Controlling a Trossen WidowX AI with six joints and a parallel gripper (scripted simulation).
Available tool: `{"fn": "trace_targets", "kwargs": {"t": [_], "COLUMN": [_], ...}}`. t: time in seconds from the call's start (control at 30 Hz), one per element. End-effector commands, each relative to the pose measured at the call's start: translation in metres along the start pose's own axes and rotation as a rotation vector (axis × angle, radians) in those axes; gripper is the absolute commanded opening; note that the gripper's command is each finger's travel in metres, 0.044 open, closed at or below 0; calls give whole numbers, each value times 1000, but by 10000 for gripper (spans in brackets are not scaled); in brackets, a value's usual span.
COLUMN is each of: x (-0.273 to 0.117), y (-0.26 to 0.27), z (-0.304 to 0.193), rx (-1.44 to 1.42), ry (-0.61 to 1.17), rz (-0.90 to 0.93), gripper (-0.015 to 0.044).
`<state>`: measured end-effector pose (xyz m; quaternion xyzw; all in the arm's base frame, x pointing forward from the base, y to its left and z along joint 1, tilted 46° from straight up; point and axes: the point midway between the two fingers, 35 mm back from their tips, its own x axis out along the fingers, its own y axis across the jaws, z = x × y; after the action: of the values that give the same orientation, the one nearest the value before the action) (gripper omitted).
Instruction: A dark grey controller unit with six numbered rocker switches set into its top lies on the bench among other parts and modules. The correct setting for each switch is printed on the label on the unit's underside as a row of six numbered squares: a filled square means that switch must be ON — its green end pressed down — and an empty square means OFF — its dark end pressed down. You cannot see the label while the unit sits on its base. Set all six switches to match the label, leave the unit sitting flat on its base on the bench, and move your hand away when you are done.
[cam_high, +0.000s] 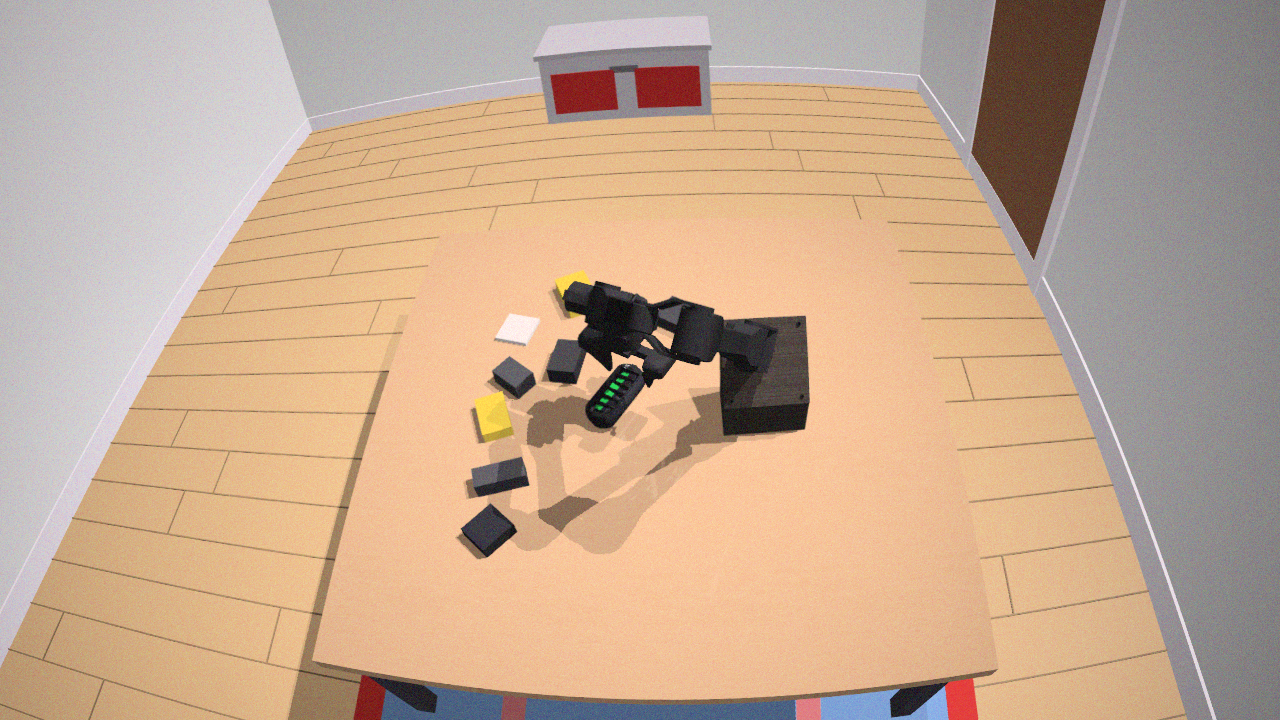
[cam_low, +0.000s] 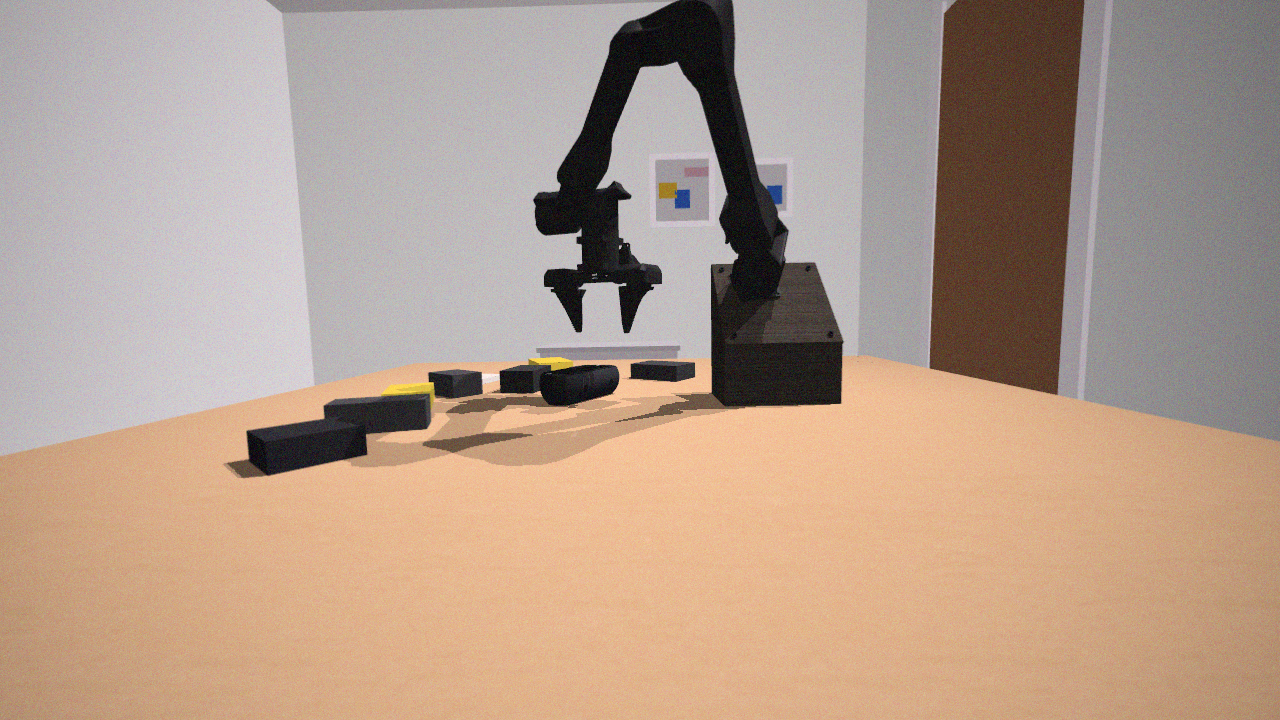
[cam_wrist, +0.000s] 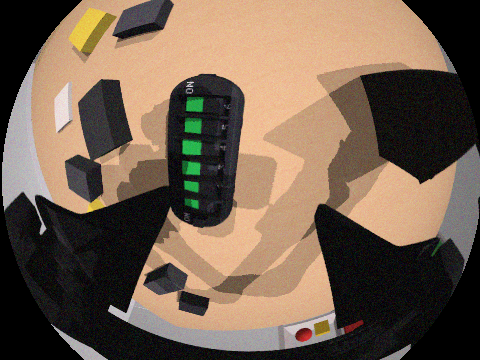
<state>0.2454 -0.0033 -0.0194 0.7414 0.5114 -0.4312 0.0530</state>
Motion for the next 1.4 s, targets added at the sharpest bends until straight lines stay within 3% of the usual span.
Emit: {"fn": "trace_targets", "kwargs": {"t": [0.0,0.23,0.47,1.37], "x": [10,47,50,79], "y": [-2,-15,-18,-17], "z": [-5,-46,-51,-51], "rx": [1,3,4,2], "ry": [-30,-2,16,5], "rz": [39,270,289,283], "gripper": [361,177,0,0]}}
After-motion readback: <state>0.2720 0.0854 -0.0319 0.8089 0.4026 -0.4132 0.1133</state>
